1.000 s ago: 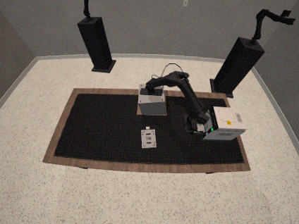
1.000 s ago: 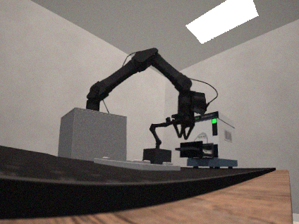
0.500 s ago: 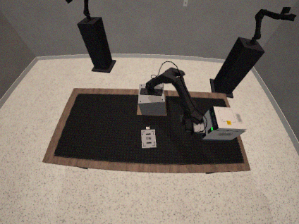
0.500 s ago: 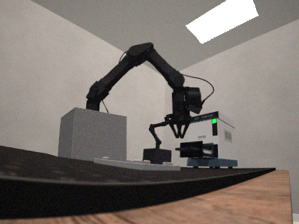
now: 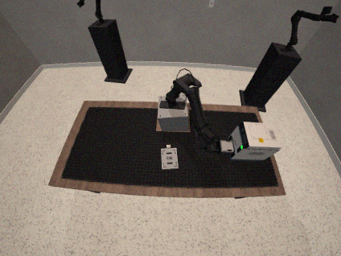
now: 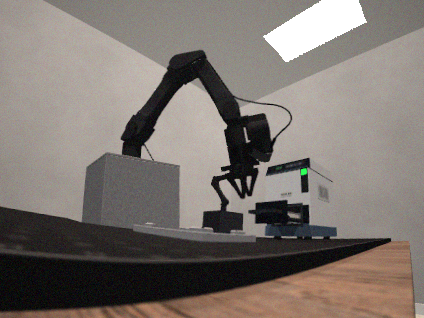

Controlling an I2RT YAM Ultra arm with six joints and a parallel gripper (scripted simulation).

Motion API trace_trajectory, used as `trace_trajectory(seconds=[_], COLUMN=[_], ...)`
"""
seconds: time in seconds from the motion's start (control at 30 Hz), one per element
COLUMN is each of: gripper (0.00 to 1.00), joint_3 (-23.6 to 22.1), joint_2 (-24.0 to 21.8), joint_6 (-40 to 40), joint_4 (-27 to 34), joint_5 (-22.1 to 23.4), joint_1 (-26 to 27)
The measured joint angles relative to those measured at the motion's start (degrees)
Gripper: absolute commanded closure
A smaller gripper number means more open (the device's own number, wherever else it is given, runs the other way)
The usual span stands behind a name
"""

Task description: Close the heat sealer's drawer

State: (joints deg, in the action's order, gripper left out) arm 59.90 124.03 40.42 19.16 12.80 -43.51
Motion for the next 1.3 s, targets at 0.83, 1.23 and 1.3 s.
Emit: trace_trajectory(seconds=[0.83, 1.23, 1.3], gripper=[0.7, 0.7, 0.7], joint_3=[-10.32, -14.25, -14.25], joint_2=[-1.27, 0.72, 0.72], joint_6=[-5.42, -7.74, -7.76], joint_4=[-19.65, -27.43, -27.96], joint_5=[15.28, 23.23, 23.54], joint_1=[7.06, 11.85, 11.85])
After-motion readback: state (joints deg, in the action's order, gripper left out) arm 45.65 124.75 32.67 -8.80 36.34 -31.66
